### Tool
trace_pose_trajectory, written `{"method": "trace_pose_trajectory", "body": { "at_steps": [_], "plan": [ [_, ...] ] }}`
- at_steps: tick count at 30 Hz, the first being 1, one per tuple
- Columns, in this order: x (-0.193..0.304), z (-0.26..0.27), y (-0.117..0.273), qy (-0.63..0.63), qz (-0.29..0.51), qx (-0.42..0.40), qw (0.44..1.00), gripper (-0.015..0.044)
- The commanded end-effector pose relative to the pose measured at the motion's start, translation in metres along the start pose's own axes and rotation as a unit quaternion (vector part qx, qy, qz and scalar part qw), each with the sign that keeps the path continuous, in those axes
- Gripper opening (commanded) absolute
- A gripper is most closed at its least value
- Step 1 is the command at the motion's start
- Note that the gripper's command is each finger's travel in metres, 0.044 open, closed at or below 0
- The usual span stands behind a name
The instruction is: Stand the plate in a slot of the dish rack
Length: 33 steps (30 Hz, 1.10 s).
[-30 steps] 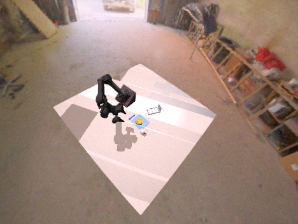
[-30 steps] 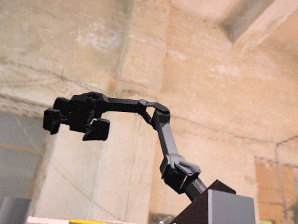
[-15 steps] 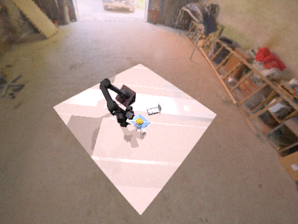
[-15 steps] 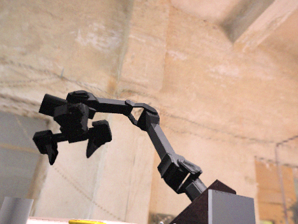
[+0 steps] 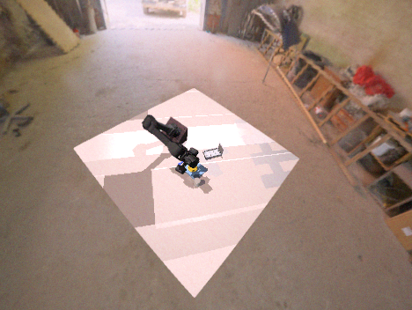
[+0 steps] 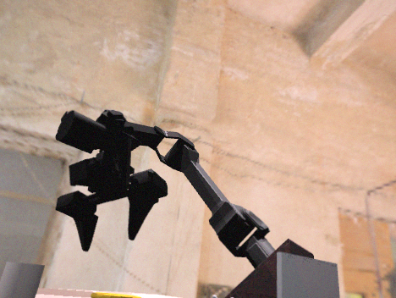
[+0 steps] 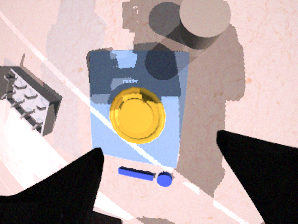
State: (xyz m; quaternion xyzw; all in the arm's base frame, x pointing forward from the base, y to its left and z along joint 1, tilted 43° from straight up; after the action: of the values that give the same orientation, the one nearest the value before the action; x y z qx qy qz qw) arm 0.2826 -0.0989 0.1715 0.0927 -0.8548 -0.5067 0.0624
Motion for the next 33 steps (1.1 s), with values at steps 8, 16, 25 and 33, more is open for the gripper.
{"method": "trace_pose_trajectory", "body": {
  "at_steps": [8, 16, 25, 33],
  "plan": [
    [-0.013, 0.045, -0.032, -0.082, 0.055, 0.119, 0.988, 0.0400],
    [-0.013, 0.046, -0.035, -0.083, 0.055, 0.121, 0.988, 0.0400],
    [-0.012, 0.043, -0.049, -0.083, 0.055, 0.121, 0.988, 0.0400],
    [-0.011, 0.040, -0.062, -0.083, 0.055, 0.121, 0.988, 0.0400]
  ]
}}
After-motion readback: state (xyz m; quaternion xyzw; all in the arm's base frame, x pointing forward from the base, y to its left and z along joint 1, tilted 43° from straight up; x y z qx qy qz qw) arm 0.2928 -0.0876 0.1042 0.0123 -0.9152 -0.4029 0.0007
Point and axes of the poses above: the point midway between the two fingers, 35 mm back from their tips, its own y axis back along the fingers, its own z axis across the jaws, x = y × z, the point moved 3 cm from there along y, back along the fingers, and after that the axes turned 5 degrees about y, right-handed, at the moved point
